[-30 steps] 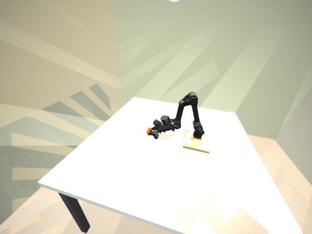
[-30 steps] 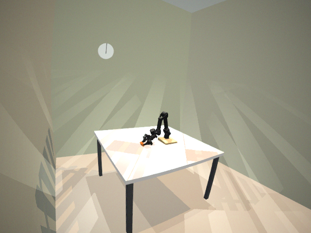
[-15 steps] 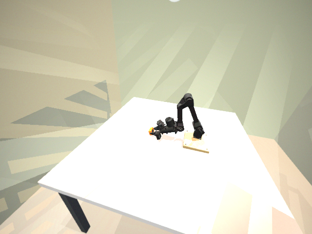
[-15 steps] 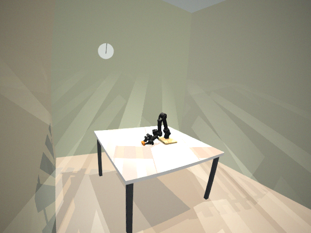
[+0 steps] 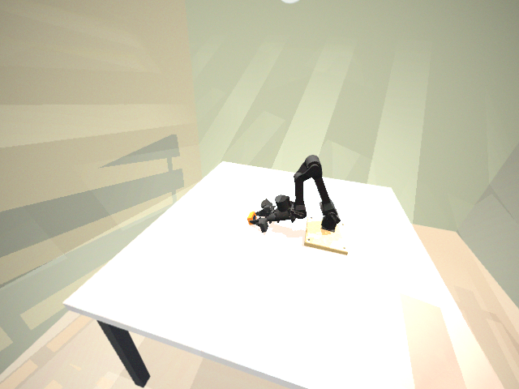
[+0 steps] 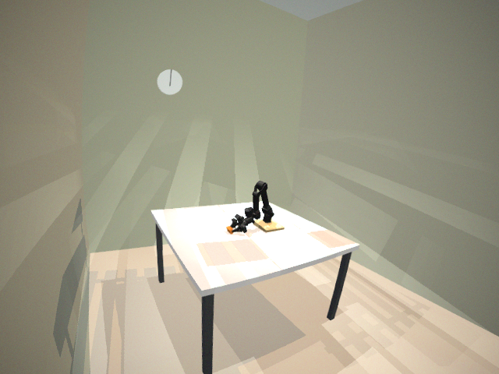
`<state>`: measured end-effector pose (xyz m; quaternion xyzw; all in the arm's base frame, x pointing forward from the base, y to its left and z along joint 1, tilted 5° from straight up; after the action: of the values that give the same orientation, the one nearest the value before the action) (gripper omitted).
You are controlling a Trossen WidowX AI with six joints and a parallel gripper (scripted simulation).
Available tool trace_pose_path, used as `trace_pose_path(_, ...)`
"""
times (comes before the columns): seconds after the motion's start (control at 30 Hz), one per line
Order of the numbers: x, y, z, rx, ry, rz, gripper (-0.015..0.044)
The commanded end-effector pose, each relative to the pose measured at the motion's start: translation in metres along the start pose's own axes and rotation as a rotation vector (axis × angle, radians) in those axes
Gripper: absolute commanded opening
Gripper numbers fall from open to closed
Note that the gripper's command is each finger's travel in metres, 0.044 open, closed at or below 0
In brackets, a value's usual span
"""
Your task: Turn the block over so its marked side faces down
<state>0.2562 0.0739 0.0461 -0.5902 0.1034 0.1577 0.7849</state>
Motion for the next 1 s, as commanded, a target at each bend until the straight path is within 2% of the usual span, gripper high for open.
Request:
trace_pose_path(0.0,-0.0001,-0.0002,-0.0001,0.001,0.003,-0.004,0.0158)
trace_pose_path(0.37,-0.0001,-0.0002,-0.0001,0.001,0.003,-0.004,0.0440)
trace_pose_path(0.97,-0.0001,-0.0002,-0.0001,0.001,0.003,-0.004,0.0440)
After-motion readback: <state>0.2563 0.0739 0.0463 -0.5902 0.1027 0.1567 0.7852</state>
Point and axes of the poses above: the point midway between the two fingers, 35 mm back from their tips, its own x axis out along the fingers, its own z axis across the jaws, y = z × x, the point moved 10 cm from there along -x, back along the fingers, and after that the axes turned 12 degrees about x, right-handed, at the moved point
